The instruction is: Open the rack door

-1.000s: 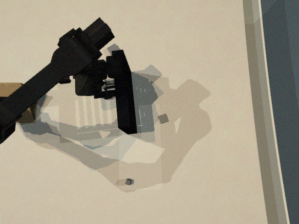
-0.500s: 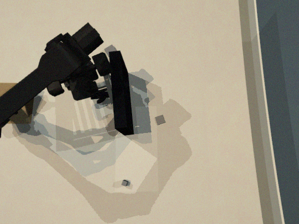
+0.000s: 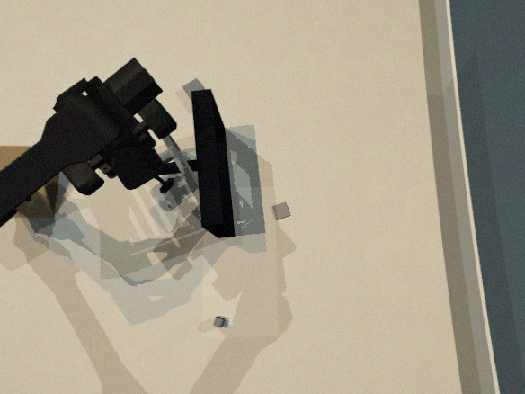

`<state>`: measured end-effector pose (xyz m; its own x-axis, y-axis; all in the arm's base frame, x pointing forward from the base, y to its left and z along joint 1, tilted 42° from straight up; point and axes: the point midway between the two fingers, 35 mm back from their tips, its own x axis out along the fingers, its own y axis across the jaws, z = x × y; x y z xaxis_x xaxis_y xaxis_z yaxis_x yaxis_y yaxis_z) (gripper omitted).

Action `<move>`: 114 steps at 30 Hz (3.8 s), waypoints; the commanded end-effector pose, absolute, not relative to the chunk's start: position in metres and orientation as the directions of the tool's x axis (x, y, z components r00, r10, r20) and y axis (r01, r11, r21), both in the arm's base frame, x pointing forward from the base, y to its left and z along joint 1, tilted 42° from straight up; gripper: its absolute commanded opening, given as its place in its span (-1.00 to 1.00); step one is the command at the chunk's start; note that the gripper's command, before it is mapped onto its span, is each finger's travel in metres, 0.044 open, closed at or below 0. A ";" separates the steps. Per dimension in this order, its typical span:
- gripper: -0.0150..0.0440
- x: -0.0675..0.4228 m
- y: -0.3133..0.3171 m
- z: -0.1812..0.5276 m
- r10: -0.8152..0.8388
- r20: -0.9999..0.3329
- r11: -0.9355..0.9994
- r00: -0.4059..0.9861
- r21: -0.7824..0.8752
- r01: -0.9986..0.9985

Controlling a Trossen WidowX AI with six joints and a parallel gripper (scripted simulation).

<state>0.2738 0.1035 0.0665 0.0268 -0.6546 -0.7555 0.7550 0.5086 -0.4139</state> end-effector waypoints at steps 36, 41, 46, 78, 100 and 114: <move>-0.46 0.240 0.032 0.126 -0.661 -0.750 0.738 0.028 -0.643 0.207; -0.46 0.240 0.023 0.134 -0.661 -0.750 0.745 0.028 -0.653 0.136; -0.46 0.241 0.015 0.142 -0.662 -0.749 0.749 0.028 -0.659 0.065; -0.46 0.258 -0.027 0.180 -0.664 -0.747 0.708 0.030 -0.640 -0.299; 0.46 0.258 -0.027 0.180 -0.663 -0.748 0.708 0.032 -0.640 -0.299; 0.46 0.256 -0.010 0.198 -0.636 -0.764 0.709 0.109 -0.634 -0.310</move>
<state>0.2568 -0.0150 0.1900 0.0812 -0.6472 -0.7580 -0.3065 0.7074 -0.6369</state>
